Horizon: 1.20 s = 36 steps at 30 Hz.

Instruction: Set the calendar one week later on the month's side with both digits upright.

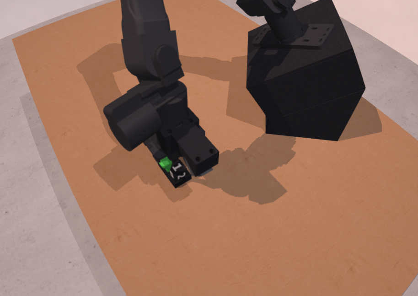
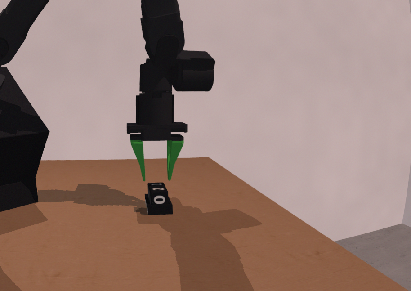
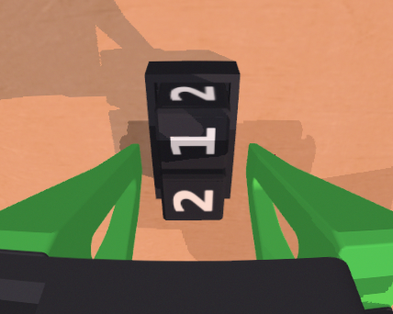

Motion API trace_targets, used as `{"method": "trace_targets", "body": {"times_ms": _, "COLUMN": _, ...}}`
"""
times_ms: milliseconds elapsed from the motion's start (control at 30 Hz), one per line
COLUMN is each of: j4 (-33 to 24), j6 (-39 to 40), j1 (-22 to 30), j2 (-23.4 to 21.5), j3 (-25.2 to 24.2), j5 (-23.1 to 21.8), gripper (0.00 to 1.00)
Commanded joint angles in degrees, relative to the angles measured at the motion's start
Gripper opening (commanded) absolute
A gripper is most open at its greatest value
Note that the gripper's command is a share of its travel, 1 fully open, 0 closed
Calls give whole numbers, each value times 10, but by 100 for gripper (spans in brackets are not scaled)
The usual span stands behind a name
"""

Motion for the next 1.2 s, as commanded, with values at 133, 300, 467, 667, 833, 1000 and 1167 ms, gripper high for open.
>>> {"method": "trace_targets", "body": {"times_ms": 133, "j4": 7, "j6": 2, "j1": 10, "j2": 4, "j3": -9, "j5": -7, "gripper": 45}}
{"method": "trace_targets", "body": {"times_ms": 300, "j4": 5, "j6": 4, "j1": 10, "j2": -6, "j3": -8, "j5": -7, "gripper": 45}}
{"method": "trace_targets", "body": {"times_ms": 467, "j4": 5, "j6": 4, "j1": 10, "j2": -7, "j3": -2, "j5": -7, "gripper": 45}}
{"method": "trace_targets", "body": {"times_ms": 667, "j4": 5, "j6": 4, "j1": 10, "j2": -7, "j3": -2, "j5": -7, "gripper": 45}}
{"method": "trace_targets", "body": {"times_ms": 833, "j4": 5, "j6": 4, "j1": 10, "j2": -7, "j3": -2, "j5": -7, "gripper": 45}}
{"method": "trace_targets", "body": {"times_ms": 1000, "j4": 5, "j6": 4, "j1": 11, "j2": -7, "j3": -2, "j5": -7, "gripper": 45}}
{"method": "trace_targets", "body": {"times_ms": 1167, "j4": 5, "j6": 4, "j1": 11, "j2": -7, "j3": -2, "j5": -7, "gripper": 45}}
